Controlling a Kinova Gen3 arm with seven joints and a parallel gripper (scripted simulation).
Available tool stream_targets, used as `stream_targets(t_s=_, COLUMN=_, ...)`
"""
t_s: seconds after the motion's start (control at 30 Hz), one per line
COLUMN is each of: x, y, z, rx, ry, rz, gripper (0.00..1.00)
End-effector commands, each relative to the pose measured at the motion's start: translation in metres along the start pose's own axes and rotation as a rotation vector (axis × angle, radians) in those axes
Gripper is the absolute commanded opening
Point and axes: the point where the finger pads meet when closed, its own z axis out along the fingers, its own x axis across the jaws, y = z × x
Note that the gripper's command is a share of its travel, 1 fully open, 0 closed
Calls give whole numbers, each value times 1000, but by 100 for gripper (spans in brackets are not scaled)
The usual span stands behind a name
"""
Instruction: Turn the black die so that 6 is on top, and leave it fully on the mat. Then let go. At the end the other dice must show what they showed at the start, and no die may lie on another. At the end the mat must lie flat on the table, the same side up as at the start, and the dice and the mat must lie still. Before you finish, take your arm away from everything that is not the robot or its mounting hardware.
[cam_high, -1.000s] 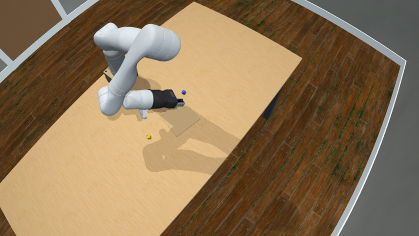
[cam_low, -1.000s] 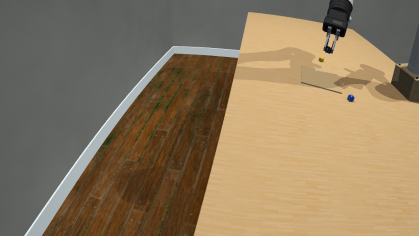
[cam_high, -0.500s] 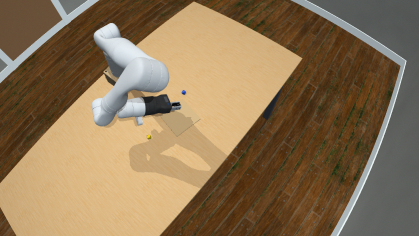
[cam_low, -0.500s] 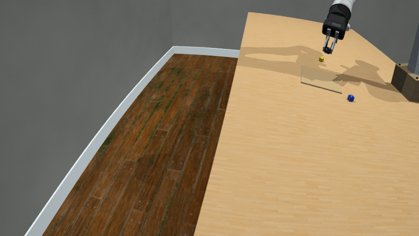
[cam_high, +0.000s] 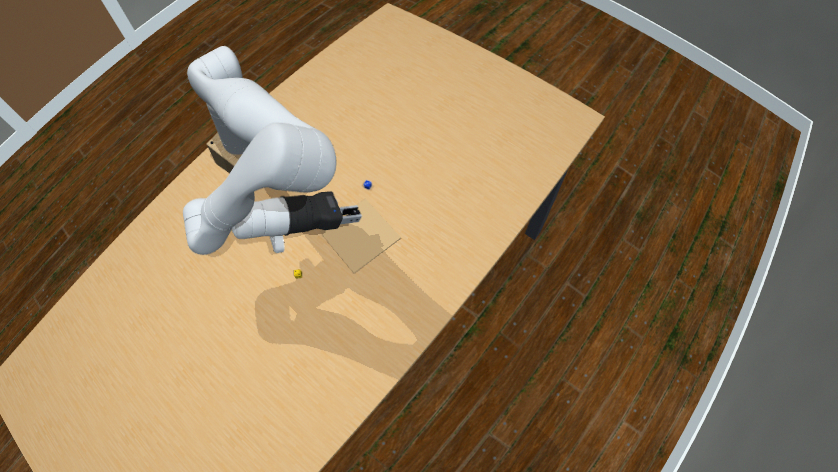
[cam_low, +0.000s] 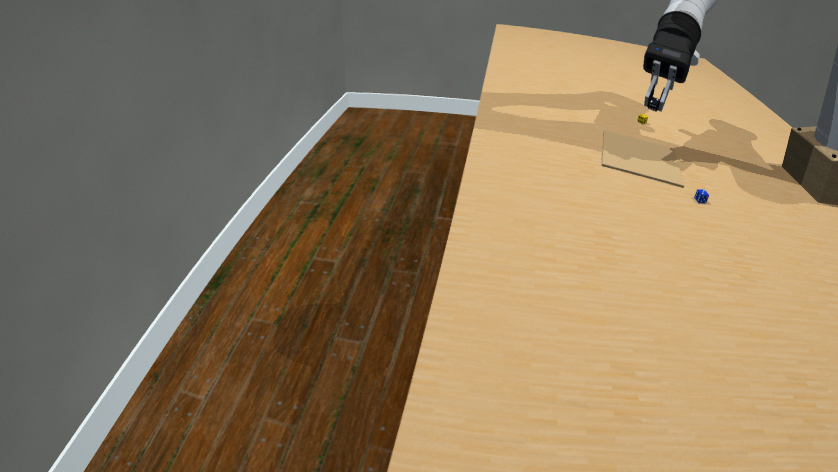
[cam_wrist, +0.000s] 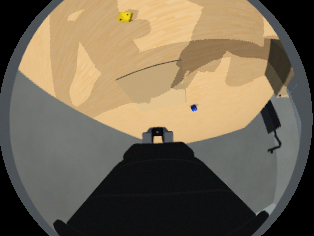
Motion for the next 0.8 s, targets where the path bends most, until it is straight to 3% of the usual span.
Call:
stream_targets(t_s=0.0, x=1, y=-5, z=2, rx=0, ry=1, rz=3, gripper=34)
stream_targets(t_s=0.77, x=1, y=-63, z=33, rx=0, ry=1, rz=3, gripper=34)
